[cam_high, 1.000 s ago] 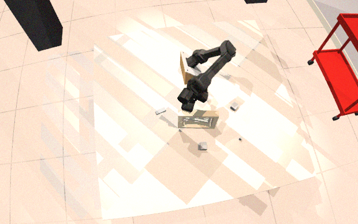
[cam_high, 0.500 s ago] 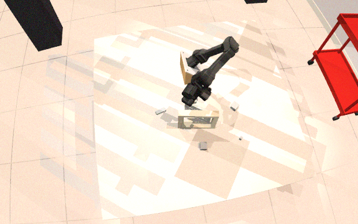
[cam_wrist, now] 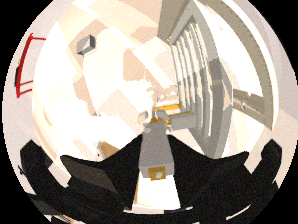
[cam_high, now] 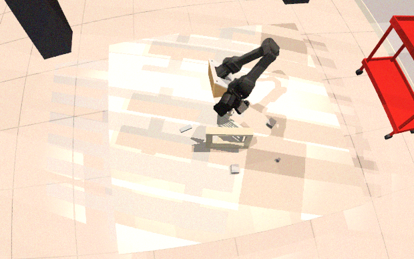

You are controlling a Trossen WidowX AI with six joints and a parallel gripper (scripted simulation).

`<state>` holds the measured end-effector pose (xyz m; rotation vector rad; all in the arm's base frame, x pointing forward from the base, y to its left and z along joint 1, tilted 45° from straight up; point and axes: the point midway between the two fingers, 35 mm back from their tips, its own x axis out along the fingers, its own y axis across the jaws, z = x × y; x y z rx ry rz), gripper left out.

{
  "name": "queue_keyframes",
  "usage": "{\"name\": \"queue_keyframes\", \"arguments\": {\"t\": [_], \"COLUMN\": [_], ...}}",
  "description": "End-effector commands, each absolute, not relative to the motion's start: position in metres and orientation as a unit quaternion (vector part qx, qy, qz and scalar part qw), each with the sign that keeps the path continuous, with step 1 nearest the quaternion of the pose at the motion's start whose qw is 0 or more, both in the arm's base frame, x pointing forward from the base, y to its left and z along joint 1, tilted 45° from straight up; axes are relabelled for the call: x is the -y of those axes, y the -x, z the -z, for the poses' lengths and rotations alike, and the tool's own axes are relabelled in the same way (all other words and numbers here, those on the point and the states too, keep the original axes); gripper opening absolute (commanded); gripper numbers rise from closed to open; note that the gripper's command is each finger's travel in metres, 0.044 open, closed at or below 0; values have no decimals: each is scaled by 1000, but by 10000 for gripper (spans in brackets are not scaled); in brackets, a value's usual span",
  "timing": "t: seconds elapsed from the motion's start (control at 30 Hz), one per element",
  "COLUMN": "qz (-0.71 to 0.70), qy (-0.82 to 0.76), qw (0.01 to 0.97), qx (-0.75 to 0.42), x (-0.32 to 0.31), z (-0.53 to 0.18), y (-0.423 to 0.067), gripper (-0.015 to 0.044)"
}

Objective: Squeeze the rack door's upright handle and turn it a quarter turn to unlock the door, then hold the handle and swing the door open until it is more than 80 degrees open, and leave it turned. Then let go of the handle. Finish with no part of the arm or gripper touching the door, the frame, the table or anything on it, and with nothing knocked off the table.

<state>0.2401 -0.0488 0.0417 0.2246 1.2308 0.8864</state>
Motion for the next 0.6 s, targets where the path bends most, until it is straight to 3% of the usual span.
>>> {"name": "queue_keyframes", "arguments": {"t": [0.0, 0.57], "qz": [-378, -303], "qy": [-131, -222], "qw": [717, 694], "qx": [-570, -614], "x": [41, 15], "z": [-49, -74], "y": [-237, -234], "gripper": [10, 10]}}
